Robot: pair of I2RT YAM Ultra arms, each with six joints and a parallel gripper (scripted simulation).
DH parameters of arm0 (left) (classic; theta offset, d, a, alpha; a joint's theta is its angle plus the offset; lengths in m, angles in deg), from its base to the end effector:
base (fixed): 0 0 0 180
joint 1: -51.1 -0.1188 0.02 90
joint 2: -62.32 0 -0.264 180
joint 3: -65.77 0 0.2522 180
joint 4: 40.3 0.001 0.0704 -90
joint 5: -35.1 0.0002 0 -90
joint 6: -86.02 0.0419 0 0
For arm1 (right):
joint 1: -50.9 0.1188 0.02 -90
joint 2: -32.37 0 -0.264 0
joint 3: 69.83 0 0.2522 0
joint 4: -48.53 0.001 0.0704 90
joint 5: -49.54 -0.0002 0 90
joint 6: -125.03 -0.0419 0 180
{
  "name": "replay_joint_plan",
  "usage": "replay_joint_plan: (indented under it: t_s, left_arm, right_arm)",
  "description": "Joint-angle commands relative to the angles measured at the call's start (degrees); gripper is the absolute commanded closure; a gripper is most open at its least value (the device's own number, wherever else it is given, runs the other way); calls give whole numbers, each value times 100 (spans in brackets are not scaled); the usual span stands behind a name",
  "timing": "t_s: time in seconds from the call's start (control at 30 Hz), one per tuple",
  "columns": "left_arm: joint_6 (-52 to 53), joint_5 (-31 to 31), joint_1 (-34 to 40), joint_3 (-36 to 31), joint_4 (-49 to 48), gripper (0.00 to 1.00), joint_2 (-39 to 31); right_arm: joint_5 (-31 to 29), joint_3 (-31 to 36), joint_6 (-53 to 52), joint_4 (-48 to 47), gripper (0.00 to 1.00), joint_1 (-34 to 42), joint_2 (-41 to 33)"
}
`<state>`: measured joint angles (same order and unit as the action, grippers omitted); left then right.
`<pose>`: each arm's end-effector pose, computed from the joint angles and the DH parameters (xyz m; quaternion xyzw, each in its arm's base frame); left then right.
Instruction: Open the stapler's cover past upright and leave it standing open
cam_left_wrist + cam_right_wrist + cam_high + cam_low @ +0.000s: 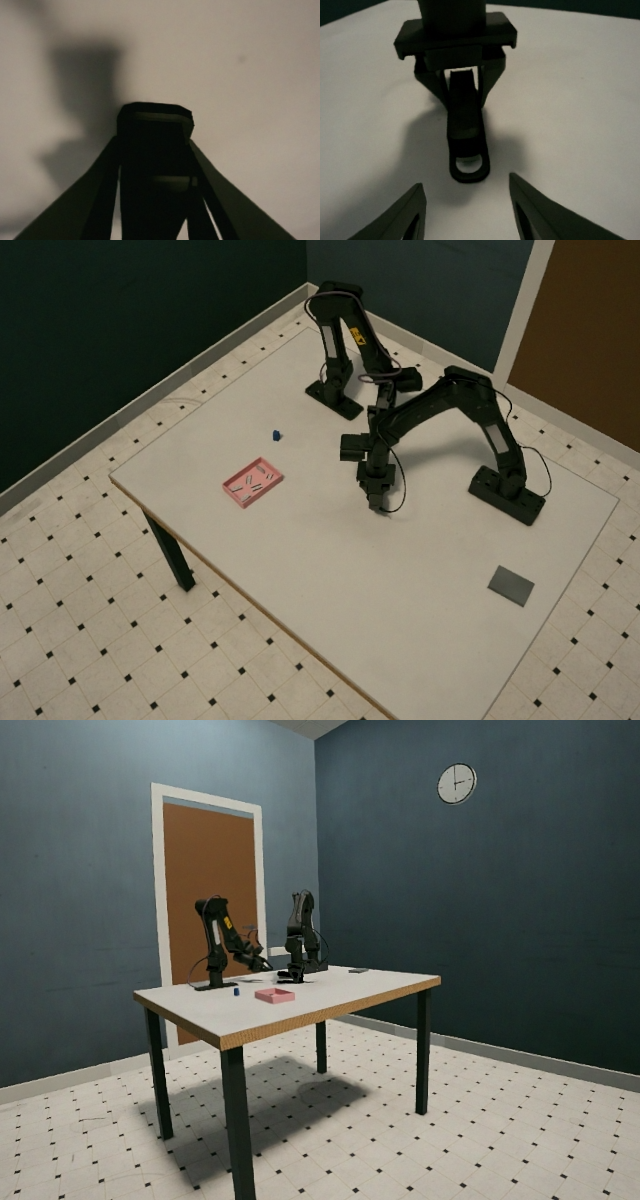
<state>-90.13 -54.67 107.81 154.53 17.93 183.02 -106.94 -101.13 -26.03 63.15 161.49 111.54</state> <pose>0.2028 -0.3074 0.1001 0.2541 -0.9672 -0.0008 0.0024 -0.0281 0.1813 0.1137 -0.2220 0.7923 0.1596 0.5455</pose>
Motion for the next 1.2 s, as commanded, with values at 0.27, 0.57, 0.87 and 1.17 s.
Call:
replay_joint_plan:
  t_s: [0.27,0.57,0.87,1.17]
  left_arm:
    - [-12,-24,-25,-20,-10,67,-72]
    - [-12,-24,-25,-20,-10,67,-72]
    - [-12,-24,-25,-20,-10,67,-72]
    - [-12,-24,-25,-20,-10,67,-72]
  right_arm:
    - [221,207,758,-1007,50,-422,202]
    - [431,329,1377,-1908,50,-777,431]
    - [668,434,1938,-2811,50,-1121,731]
    - [876,473,2335,-3491,50,-1407,1029]
